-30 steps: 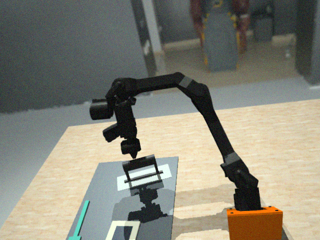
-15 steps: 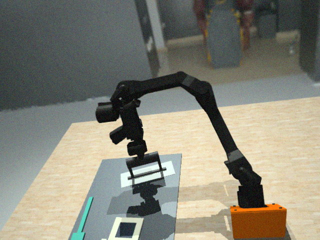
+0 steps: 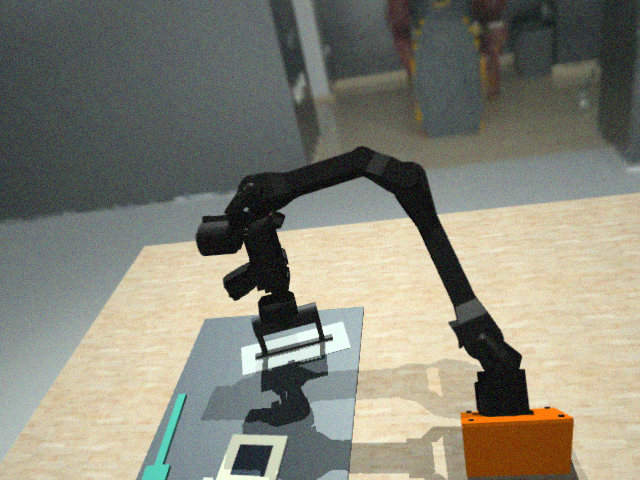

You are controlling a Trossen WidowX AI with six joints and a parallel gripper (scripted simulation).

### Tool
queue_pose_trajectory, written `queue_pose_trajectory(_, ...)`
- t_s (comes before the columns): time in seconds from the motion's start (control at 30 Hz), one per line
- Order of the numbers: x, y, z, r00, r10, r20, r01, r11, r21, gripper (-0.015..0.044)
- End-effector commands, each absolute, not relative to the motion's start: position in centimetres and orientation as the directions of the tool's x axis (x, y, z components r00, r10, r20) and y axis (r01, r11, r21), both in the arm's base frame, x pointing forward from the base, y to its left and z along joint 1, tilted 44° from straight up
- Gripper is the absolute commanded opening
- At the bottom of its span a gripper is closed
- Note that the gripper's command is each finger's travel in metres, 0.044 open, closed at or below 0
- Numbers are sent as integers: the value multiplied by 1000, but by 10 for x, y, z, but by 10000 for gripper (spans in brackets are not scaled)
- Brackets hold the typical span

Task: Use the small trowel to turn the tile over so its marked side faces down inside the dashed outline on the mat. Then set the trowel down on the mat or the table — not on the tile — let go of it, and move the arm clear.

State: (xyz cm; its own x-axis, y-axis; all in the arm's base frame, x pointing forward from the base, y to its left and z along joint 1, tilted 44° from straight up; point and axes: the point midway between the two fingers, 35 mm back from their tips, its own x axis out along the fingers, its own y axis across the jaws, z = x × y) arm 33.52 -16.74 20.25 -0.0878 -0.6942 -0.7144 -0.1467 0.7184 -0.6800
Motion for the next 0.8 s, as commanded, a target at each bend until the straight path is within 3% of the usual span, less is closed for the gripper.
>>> queue_pose_trajectory(0.0,333,-171,199,-86,-695,-714,-149,717,-681,270)
queue_pose_trajectory(0.07,333,-172,199,-86,-695,-714,-149,717,-681,270)
queue_pose_trajectory(0.17,333,-172,199,-86,-695,-714,-149,717,-681,191)
queue_pose_trajectory(0.47,333,-172,199,-86,-695,-714,-149,717,-681,131)
queue_pose_trajectory(0.77,333,-172,199,-86,-695,-714,-149,717,-681,130)
